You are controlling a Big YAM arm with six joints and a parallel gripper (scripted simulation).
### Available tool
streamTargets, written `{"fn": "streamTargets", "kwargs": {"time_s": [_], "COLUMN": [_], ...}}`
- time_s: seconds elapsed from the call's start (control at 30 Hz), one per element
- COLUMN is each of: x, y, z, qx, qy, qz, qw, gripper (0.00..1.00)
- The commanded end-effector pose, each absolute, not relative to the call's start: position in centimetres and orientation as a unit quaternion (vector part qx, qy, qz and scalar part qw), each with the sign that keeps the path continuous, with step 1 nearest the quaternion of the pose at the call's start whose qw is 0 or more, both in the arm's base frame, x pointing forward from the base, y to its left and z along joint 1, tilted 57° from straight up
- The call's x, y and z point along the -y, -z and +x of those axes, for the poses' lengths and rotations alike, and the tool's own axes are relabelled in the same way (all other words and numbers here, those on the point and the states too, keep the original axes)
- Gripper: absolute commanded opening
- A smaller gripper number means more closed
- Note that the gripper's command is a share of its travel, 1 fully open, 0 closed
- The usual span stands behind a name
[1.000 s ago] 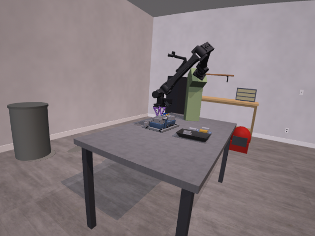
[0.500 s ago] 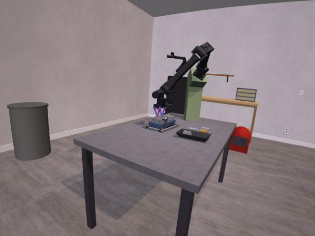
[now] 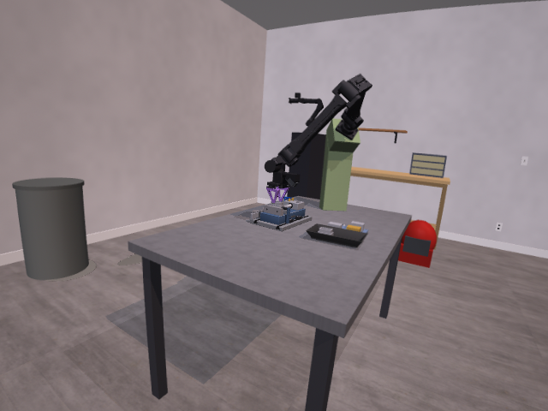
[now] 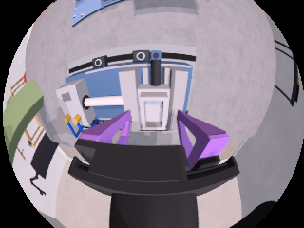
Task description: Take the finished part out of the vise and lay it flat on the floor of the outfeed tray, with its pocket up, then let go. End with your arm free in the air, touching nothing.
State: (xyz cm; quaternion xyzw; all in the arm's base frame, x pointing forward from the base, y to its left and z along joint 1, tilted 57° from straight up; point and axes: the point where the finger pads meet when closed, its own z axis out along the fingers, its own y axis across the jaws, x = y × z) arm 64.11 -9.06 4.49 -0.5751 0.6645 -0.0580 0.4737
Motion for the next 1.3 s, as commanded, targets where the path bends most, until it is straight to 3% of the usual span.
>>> {"fn": "streamTargets", "kwargs": {"time_s": [0.0, 1.27], "x": [8.70, 8.67], "y": [-4.68, -4.62], "z": [64.72, 64.94], "qx": [-0.661, -0.661], "qy": [0.062, 0.063], "qz": [-0.574, -0.574], "qw": [0.479, 0.479], "gripper": [0.64, 0.64]}}
